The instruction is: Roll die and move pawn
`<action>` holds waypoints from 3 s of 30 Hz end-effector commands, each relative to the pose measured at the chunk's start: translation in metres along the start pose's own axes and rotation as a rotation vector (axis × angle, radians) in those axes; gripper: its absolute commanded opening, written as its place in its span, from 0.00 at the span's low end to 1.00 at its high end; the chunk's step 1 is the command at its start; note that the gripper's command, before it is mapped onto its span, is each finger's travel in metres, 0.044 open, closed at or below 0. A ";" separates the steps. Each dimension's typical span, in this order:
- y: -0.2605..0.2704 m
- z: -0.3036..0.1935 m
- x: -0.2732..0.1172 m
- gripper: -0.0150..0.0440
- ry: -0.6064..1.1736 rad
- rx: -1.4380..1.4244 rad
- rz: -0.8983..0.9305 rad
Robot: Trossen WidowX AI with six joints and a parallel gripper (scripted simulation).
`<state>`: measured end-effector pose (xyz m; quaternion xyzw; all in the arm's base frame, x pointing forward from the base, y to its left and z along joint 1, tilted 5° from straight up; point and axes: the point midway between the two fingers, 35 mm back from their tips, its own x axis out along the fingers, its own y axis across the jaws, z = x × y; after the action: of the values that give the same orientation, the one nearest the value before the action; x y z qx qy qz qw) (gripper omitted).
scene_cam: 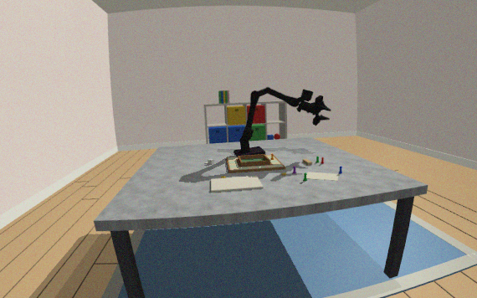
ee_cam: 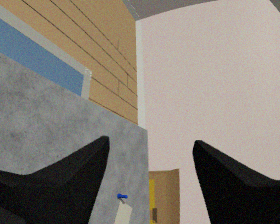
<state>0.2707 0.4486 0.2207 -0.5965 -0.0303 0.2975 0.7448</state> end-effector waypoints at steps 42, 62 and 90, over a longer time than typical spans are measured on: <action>0.031 -0.622 -0.298 0.72 1.521 1.667 -0.048; 0.088 -0.610 -0.392 0.72 1.681 2.098 -0.197; 0.117 -0.622 -0.384 0.54 1.682 2.098 -0.197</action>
<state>0.1565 -0.2655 0.0584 0.2537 0.6283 -0.3302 0.6571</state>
